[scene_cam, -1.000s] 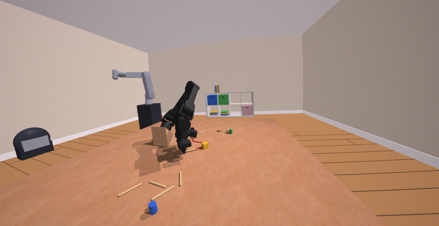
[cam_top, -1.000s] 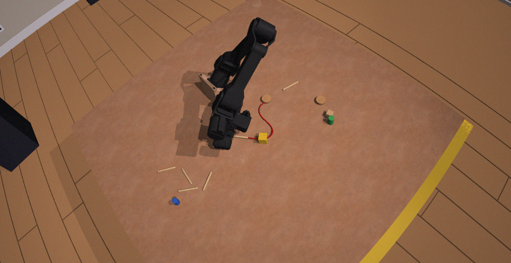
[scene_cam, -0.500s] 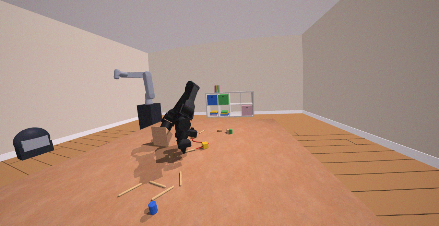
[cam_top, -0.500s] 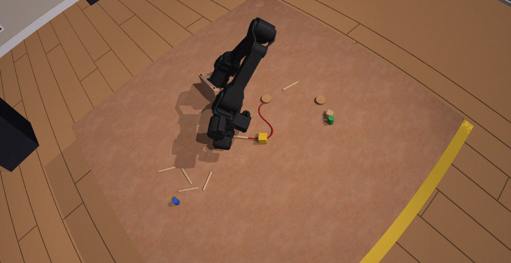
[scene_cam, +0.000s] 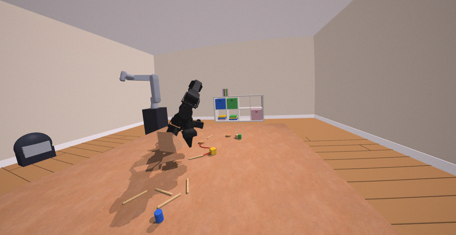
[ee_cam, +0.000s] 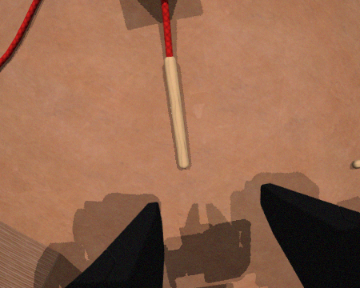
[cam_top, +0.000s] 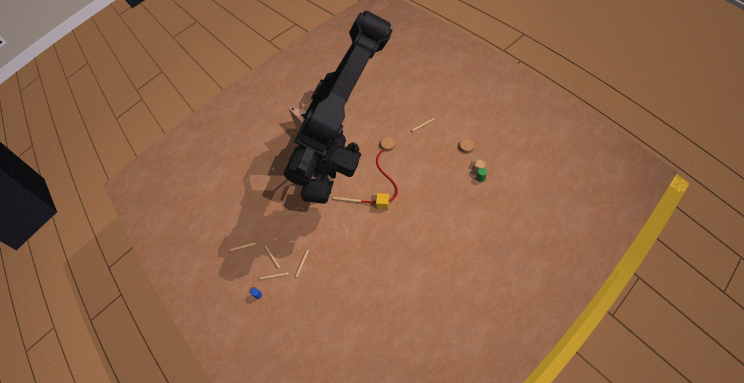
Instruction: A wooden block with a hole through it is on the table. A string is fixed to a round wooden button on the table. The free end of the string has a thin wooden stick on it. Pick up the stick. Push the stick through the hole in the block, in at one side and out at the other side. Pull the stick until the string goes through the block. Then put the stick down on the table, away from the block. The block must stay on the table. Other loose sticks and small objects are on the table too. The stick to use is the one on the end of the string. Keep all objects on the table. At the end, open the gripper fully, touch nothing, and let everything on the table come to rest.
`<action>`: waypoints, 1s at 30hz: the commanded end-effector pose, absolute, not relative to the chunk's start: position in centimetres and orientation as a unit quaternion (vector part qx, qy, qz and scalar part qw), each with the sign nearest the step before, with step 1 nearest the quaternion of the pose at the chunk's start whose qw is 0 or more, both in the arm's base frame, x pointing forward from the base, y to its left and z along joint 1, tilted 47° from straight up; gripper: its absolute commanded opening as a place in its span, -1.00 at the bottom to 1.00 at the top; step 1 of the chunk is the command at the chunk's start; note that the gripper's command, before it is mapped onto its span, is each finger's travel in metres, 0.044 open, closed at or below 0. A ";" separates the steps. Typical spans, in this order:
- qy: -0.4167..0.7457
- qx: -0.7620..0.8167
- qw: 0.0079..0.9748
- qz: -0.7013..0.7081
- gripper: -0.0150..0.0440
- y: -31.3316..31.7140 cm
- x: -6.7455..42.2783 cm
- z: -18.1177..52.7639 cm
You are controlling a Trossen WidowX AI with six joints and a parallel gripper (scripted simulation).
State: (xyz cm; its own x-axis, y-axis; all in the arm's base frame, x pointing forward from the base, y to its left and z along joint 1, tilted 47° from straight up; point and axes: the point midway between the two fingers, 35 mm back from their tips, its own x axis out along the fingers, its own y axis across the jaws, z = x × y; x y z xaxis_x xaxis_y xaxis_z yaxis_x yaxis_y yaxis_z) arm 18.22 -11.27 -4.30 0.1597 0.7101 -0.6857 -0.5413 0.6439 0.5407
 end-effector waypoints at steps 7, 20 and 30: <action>0.500 0.084 0.756 0.413 0.93 -11.9 18.2 -3.8; 0.500 0.089 0.757 0.411 1.00 -13.1 17.9 -2.6; 0.500 0.089 0.757 0.411 1.00 -13.1 17.9 -2.6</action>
State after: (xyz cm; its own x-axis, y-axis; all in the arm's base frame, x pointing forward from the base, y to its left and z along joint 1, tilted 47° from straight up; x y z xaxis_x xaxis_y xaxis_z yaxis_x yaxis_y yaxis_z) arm 17.85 -13.12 -2.61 0.1630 0.7113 -0.6838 -0.5341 0.6463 0.5450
